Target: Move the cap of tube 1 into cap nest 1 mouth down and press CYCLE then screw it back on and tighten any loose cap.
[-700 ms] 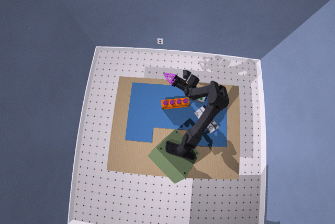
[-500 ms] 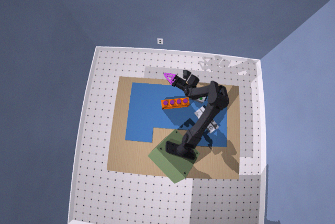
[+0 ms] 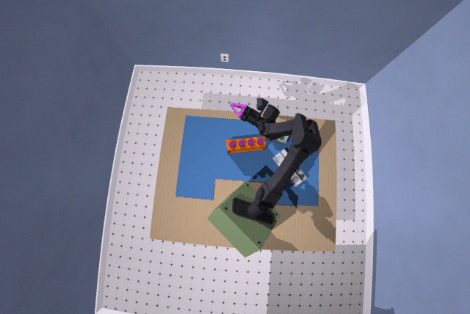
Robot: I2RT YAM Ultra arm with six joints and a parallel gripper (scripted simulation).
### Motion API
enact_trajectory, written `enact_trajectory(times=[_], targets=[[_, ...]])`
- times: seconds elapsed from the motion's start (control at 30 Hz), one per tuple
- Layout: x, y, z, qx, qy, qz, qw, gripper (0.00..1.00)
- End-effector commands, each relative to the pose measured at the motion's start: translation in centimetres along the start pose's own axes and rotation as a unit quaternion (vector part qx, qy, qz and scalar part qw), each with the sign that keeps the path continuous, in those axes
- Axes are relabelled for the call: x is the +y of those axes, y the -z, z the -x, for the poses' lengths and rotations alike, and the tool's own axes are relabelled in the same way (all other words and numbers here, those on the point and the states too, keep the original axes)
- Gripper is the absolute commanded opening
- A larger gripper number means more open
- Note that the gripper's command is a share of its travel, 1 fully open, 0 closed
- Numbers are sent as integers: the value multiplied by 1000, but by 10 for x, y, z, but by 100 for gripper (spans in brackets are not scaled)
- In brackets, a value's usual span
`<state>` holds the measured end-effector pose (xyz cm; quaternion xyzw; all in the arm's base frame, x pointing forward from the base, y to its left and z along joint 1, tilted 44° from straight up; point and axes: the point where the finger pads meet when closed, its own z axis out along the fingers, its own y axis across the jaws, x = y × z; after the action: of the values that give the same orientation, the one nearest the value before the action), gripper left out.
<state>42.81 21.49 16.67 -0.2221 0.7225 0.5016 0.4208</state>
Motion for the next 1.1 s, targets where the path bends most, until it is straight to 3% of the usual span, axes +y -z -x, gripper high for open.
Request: enact_trajectory(times=[0.0, 0.97, 1.07], targets=[[4, -1, 3, -1, 5, 4, 1000, 49], [4, -1, 3, -1, 5, 4, 1000, 49], [-8, 11, 2, -3, 16, -35, 999, 49]])
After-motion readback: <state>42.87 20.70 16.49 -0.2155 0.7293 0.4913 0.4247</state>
